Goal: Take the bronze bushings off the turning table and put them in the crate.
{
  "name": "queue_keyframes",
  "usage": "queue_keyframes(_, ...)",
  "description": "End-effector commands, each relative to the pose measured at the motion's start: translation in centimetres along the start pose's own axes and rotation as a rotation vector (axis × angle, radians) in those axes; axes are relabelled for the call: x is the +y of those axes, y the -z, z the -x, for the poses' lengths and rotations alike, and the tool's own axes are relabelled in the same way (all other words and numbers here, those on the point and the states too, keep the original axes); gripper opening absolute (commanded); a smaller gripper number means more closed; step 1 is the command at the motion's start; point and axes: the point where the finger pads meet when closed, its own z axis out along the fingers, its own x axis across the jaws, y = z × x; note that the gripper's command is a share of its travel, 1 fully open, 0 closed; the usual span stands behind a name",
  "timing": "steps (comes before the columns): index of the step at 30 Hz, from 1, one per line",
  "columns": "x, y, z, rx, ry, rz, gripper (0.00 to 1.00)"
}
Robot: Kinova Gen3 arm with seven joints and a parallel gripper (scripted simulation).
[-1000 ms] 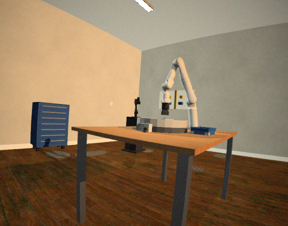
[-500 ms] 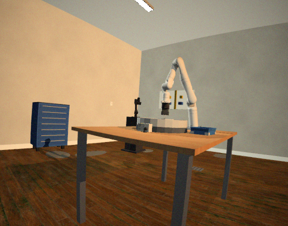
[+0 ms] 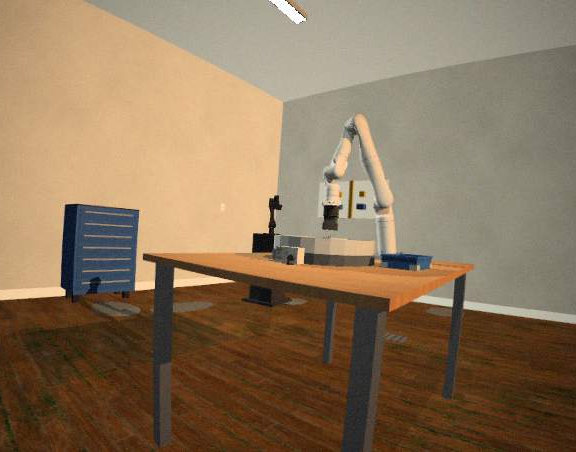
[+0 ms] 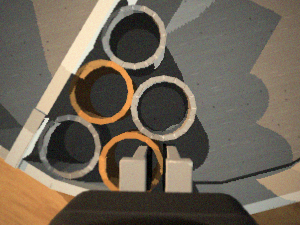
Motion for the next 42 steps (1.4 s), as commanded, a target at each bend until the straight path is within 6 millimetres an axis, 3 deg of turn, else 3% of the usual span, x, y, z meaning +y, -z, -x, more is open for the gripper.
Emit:
queue_keyframes(1, -0.02, 0.03, -0.04, 0.001, 0.000, 0.000, 0.00)
queue_keyframes(42, -0.01, 0.78, -0.32, -0.005, 0.003, 0.001, 0.00)
